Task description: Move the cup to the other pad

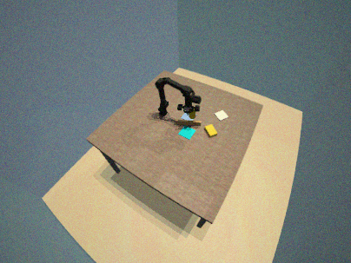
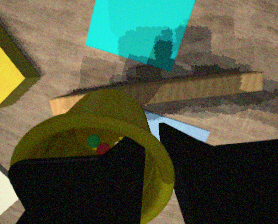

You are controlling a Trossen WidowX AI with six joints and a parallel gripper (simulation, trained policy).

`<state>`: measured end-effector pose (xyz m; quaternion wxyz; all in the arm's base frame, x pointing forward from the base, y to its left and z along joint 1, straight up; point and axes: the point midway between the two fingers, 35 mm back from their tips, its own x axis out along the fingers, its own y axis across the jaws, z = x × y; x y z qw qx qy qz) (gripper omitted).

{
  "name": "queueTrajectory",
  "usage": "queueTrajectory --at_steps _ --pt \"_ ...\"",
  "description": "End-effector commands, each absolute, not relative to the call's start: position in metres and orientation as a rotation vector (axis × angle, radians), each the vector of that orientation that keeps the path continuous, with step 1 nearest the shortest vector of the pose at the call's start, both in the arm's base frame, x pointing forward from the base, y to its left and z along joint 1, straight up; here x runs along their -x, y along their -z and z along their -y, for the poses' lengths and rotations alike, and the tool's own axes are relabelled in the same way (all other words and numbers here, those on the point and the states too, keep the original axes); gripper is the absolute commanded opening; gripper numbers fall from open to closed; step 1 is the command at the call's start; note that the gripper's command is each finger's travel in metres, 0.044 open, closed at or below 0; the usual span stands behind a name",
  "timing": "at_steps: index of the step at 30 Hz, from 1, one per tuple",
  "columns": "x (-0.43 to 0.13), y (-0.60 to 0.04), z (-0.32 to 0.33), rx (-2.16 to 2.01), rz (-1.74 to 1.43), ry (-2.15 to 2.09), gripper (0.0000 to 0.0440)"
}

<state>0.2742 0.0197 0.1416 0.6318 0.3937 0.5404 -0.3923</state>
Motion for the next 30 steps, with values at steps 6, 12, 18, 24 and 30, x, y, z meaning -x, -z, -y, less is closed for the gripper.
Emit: queueTrajectory --at_steps 6,12,18,24,30 --pt "-0.29 -0.14 0.004 -0.945 -1.167 0.917 0.0003" --pt "-0.299 -0.132 0.022 -0.973 -1.127 0.937 0.0" --pt "-0.305 -0.122 0.039 -0.995 -1.095 0.957 0.0" --pt "-0.307 -0.111 0.053 -1.012 -1.073 0.976 0.0" --pt "-0.305 -0.098 0.063 -1.023 -1.062 0.996 0.0007"
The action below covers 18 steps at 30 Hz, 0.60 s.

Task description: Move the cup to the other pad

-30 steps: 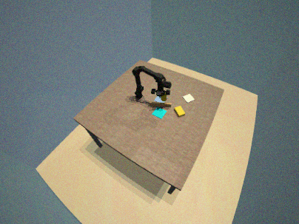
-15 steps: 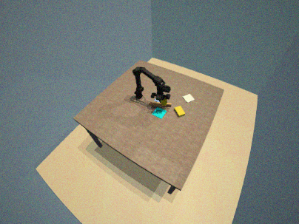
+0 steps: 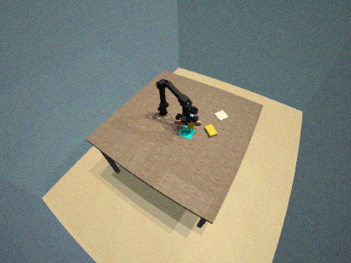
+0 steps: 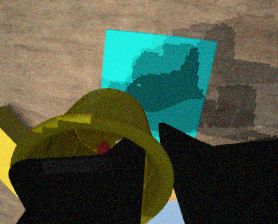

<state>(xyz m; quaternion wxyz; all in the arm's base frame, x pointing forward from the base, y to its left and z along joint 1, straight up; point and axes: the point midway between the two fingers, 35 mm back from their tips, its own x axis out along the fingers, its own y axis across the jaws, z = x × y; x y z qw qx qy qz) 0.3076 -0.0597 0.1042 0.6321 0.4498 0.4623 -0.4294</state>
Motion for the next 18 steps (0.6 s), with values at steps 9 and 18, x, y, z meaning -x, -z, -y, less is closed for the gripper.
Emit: queueTrajectory --at_steps 9,18 --pt "-0.299 -0.076 0.073 -1.027 -1.056 1.019 0.0059" --pt "-0.303 -0.079 0.081 -1.074 -0.998 0.998 0.0151"
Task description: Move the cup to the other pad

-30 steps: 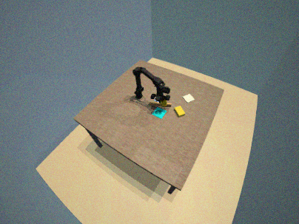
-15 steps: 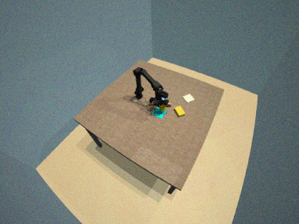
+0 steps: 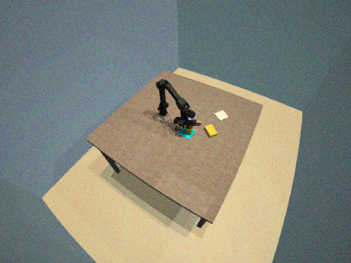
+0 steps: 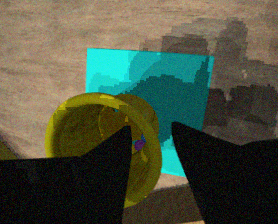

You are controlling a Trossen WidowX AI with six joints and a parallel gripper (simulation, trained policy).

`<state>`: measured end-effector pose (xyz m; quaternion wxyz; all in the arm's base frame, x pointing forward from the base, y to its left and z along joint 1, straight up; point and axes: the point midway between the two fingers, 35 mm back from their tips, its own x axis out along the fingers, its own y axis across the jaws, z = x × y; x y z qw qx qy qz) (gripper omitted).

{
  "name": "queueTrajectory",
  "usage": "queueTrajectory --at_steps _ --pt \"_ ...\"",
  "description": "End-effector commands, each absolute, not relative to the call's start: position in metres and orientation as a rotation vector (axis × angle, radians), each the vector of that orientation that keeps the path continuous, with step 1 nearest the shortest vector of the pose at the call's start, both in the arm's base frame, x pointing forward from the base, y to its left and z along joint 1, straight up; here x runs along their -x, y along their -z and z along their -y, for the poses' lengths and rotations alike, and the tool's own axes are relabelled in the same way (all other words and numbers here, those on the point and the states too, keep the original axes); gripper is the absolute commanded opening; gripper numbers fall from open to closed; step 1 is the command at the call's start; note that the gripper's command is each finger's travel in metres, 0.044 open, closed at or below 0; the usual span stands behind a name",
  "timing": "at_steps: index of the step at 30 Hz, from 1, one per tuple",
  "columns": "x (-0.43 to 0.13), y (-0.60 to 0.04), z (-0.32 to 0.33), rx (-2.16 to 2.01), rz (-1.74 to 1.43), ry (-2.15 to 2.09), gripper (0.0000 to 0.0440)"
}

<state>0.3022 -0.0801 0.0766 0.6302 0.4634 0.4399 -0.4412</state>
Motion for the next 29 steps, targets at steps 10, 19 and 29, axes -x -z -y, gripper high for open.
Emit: queueTrajectory --at_steps 10,19,29 --pt "-0.293 -0.096 0.08 -1.119 -0.979 0.965 0.0188" --pt "-0.287 -0.123 0.083 -1.163 -0.929 0.939 0.0227" --pt "-0.284 -0.156 0.094 -1.203 -0.856 0.928 0.0398"
